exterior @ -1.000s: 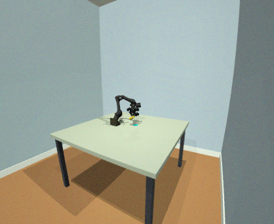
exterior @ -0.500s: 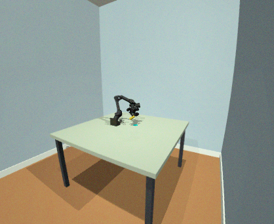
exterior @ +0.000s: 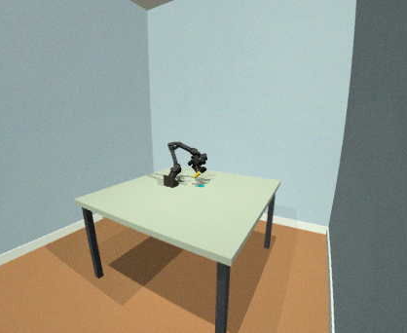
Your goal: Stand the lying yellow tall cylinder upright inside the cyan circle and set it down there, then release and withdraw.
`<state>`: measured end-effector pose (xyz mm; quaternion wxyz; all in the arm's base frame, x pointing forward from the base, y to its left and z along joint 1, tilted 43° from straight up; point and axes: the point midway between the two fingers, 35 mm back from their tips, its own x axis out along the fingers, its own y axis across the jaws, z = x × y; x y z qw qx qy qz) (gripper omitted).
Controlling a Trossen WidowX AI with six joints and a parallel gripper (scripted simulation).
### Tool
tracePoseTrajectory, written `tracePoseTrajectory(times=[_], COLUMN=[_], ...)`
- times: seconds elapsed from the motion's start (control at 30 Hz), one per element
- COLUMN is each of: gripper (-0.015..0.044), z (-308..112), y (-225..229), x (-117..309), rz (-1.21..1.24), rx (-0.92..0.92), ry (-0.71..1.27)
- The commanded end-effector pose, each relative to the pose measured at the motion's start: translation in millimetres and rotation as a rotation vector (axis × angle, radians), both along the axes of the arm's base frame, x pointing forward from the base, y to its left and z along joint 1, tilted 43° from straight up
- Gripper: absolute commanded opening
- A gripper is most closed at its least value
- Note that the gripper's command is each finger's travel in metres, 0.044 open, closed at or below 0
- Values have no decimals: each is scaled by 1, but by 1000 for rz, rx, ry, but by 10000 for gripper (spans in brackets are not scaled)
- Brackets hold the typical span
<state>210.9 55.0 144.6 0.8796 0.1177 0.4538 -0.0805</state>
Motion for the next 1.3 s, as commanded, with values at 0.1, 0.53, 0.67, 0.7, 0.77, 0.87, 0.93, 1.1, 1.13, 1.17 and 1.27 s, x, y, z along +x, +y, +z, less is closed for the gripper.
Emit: tracePoseTrajectory(times=[0.1,0.53,0.67,0.7,0.77,0.87,0.93,1.1,1.13,1.17,1.27], gripper=[105,105,105,105,105,105,105,105,105,105,105], z=[3,7,8,8,9,10,11,12,13,13,14], y=[0,1,1,1,1,1,2,2,2,2,2], x=[1,2,2,2,2,2,2,2,2,2,2], rz=[-27,-62,-72,-75,-81,-89,-94,-108,-111,-114,-122], rx=[5,19,25,27,31,36,41,52,54,57,65], ry=[-54,-138,-164,-170,-183,-202,-215,-247,-254,-260,-279])
